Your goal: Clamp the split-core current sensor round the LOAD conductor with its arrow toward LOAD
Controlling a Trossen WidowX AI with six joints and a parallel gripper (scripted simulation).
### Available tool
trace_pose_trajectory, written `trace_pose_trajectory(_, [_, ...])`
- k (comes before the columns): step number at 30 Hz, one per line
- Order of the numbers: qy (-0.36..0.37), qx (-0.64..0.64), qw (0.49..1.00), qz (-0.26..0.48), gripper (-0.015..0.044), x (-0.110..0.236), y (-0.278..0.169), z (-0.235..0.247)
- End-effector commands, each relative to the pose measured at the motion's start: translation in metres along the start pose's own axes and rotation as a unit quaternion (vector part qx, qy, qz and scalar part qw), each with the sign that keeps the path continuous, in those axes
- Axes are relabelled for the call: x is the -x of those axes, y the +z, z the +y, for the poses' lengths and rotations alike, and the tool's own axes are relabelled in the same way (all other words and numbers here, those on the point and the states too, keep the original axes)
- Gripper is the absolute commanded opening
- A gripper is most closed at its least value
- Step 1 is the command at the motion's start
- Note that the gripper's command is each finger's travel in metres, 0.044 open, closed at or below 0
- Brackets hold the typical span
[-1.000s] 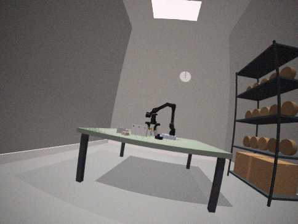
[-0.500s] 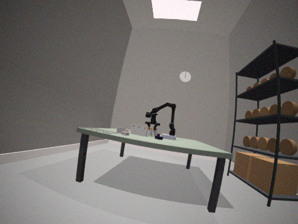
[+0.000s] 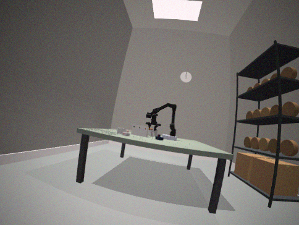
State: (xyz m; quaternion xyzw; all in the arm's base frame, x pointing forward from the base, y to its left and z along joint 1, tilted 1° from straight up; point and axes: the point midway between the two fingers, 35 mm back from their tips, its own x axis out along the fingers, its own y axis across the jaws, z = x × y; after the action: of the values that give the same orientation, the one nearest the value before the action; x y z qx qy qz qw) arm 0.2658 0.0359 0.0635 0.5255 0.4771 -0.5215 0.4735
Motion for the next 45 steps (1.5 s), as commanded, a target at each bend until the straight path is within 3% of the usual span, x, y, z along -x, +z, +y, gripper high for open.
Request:
trace_pose_trajectory(1, [0.003, 0.0, 1.0, -0.001, 0.0053, 0.0037, 0.0001, 0.0])
trace_pose_trajectory(3, [0.0, 0.0, 1.0, 0.0, 0.0, 0.0004, 0.0, -0.0002])
trace_pose_trajectory(11, [0.0, 0.0, 1.0, 0.0, 0.0, 0.0004, 0.0, -0.0002])
trace_pose_trajectory(17, [0.039, 0.0, 0.999, 0.001, 0.0, 0.0008, -0.0001, -0.0042])
trace_pose_trajectory(36, [0.039, 0.001, 0.999, 0.001, 0.0, -0.0056, -0.0005, -0.0049])
trace_pose_trajectory(45, [0.042, 0.002, 0.999, 0.003, 0.0236, -0.0004, -0.0012, -0.0039])
